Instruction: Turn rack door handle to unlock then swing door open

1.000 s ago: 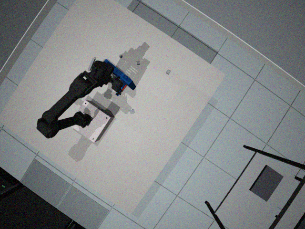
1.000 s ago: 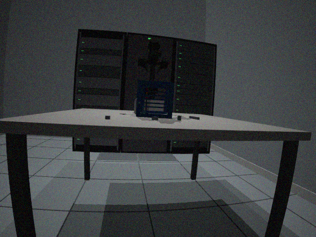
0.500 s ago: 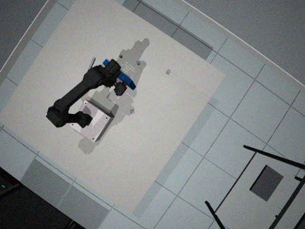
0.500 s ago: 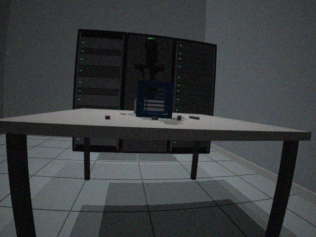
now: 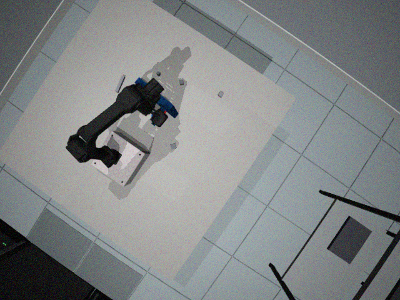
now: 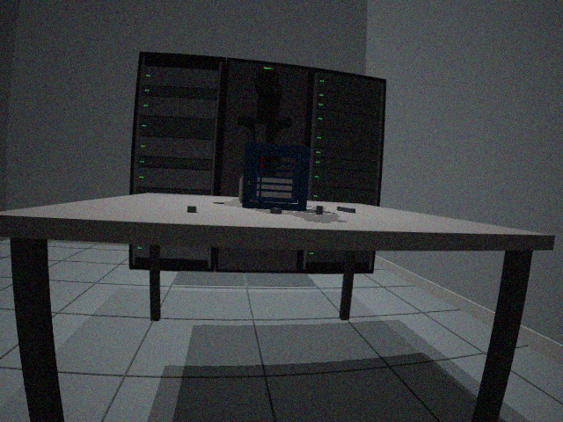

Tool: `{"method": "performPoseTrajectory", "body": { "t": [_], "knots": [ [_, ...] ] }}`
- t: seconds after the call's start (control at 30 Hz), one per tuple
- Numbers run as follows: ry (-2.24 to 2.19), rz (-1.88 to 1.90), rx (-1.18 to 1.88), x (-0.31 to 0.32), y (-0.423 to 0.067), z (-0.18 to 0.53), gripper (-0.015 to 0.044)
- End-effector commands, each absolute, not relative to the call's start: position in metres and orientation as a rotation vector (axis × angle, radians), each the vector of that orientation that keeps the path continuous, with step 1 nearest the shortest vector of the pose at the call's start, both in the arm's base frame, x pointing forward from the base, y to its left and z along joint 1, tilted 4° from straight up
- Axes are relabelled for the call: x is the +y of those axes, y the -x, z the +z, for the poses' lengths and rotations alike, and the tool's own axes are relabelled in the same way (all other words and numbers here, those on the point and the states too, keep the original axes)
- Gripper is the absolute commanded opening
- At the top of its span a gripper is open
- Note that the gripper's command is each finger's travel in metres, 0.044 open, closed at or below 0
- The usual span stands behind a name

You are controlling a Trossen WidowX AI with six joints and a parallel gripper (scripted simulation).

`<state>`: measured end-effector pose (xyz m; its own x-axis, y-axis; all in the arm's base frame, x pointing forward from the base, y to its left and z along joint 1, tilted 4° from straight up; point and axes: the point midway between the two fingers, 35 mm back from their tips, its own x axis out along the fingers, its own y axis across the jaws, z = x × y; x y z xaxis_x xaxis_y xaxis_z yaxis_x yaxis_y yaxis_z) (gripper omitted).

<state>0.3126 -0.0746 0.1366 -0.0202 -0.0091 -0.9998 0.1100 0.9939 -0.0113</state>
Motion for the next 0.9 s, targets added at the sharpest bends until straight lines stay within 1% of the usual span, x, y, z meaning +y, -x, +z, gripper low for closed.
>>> {"method": "performPoseTrajectory", "body": {
  "t": [0.0,0.87],
  "knots": [
    [-0.074,-0.095,1.600,-0.075,-0.311,0.127,0.0281],
    [-0.074,-0.095,1.600,-0.076,-0.310,0.085,0.0281]
  ]
}}
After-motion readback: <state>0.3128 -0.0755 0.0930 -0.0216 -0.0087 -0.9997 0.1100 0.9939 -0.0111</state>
